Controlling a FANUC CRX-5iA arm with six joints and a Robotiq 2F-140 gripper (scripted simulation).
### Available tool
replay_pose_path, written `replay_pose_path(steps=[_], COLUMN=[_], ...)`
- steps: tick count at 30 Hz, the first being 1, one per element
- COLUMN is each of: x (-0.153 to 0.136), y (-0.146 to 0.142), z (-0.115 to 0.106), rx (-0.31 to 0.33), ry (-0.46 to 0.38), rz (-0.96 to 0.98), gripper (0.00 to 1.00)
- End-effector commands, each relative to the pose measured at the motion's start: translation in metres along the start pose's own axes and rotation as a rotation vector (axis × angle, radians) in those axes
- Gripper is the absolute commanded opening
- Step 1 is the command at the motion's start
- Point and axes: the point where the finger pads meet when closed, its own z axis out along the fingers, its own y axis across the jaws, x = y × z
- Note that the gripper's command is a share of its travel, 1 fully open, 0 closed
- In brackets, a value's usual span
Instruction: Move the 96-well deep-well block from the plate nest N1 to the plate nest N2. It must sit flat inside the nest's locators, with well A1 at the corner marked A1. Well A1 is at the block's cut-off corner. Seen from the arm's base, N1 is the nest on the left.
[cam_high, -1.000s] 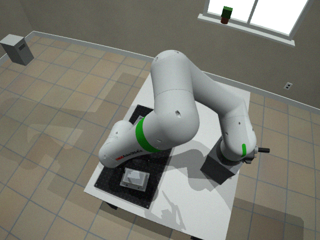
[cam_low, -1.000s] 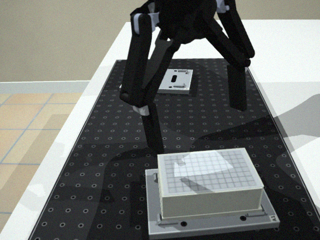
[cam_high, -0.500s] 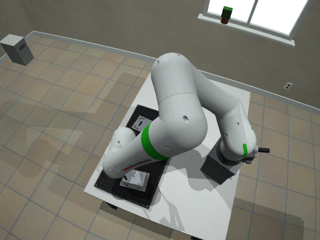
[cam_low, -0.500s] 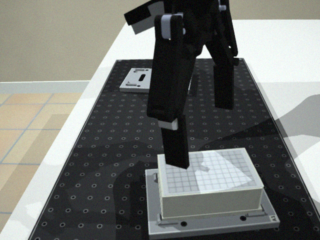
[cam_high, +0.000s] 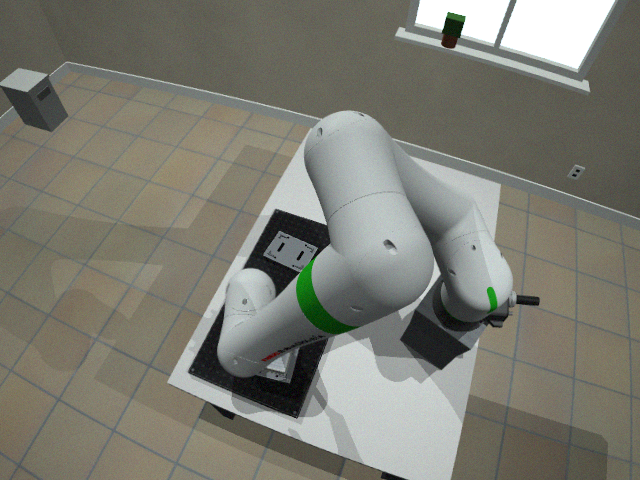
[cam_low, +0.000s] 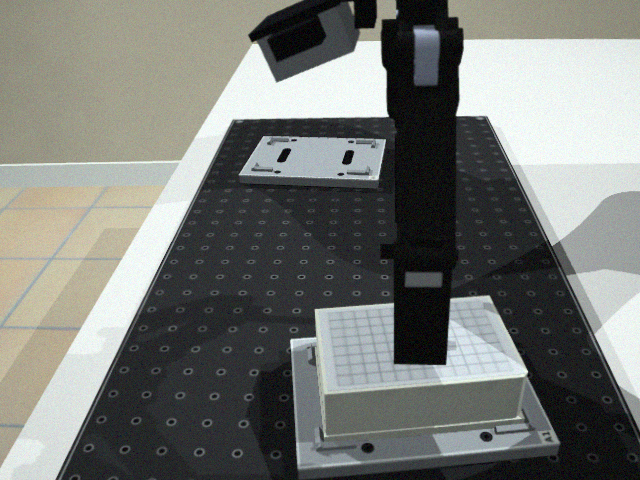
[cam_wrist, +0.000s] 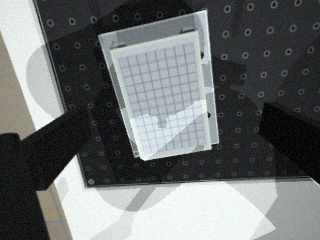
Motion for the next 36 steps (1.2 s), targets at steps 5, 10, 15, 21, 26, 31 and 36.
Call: replay_pose_path(steps=[5, 10, 15, 21, 26, 31, 36], x=[-0.001, -0.001, -0.001, 0.0, 0.0, 0.0, 0.0], y=[-0.007, -0.007, -0.007, -0.006, -0.007, -0.007, -0.007], z=[-0.002, -0.002, -0.002, 0.006, 0.011, 0.02, 0.028], rx=[0.0, 0.0, 0.0, 0.0, 0.0, 0.0, 0.0], ry=[0.027, 0.027, 0.027, 0.027, 0.027, 0.027, 0.027], rz=[-0.181, -0.181, -0.181, -0.181, -0.181, -0.181, -0.181], gripper=[1.0, 1.0, 1.0, 1.0, 1.0, 1.0, 1.0])
